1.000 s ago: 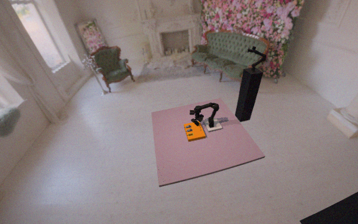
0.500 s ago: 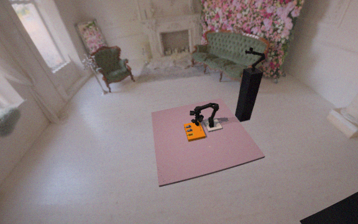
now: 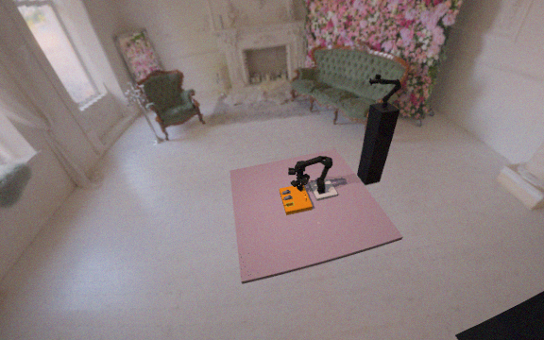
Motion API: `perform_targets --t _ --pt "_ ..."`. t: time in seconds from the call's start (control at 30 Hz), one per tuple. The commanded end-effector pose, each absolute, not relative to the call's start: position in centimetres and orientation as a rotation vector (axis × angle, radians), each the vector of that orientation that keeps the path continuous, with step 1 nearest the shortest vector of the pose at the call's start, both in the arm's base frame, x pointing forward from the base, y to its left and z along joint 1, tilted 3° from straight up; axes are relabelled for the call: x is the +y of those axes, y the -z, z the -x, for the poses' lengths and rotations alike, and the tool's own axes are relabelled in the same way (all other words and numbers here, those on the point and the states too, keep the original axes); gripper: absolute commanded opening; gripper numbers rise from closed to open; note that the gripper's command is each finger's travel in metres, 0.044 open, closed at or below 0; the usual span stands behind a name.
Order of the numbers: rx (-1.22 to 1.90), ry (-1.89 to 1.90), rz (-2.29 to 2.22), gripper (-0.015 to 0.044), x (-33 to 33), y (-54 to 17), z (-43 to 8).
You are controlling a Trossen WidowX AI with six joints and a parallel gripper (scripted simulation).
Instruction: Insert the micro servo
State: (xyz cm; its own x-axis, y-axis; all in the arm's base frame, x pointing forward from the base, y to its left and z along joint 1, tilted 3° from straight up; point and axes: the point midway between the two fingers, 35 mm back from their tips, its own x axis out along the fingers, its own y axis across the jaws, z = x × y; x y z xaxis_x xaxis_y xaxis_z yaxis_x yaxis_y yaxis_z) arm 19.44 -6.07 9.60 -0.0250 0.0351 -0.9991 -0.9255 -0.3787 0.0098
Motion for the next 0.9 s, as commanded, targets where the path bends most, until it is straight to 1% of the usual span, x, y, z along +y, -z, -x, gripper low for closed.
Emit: perform_targets --t 0.0,0.4,0.87 --pt "0.983 -1.509 1.463 0.0 -6.2 -11.3 -19.5" --pt "0.983 -1.509 1.463 0.0 -6.1 -12.0 -19.4" --pt "0.981 -1.505 1.466 0.0 -7.1 -12.0 -24.0"
